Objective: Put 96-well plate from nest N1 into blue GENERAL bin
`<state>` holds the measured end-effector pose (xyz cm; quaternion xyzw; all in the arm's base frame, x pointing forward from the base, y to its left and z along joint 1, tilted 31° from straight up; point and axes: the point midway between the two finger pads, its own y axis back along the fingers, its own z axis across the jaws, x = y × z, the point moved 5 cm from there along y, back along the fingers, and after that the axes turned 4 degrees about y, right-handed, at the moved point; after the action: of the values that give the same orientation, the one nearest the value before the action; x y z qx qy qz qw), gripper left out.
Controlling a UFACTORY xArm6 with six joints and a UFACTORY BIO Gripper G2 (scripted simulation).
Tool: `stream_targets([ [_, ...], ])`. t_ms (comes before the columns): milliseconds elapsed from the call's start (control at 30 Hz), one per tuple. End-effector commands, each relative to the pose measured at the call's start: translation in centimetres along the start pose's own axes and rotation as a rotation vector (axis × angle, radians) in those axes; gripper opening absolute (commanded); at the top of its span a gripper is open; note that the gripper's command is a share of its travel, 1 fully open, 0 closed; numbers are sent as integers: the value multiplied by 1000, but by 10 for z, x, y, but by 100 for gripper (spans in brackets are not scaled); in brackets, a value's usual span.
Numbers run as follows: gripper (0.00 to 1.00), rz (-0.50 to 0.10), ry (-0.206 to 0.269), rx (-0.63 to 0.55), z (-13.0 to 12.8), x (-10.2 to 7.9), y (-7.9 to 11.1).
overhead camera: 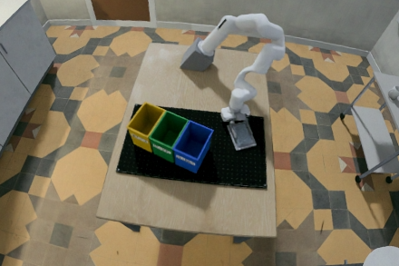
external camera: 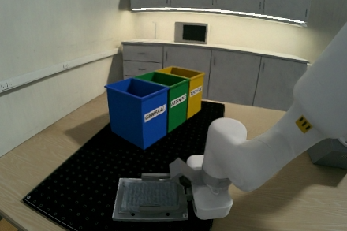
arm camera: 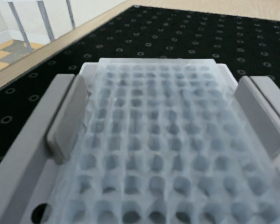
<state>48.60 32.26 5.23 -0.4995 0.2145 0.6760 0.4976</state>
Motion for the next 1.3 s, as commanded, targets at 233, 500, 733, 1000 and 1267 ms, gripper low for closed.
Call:
stream_targets([
  [233, 0, -3, 0, 0, 0, -1, -1],
  [500, 0, -3, 0, 0, 0, -4, -1],
  [733, 0, -3, 0, 0, -1, -9, -1],
  [1000, 0, -3, 0, 0, -1, -13, -1],
  [1267, 0, -3, 0, 0, -1, -18, -1],
])
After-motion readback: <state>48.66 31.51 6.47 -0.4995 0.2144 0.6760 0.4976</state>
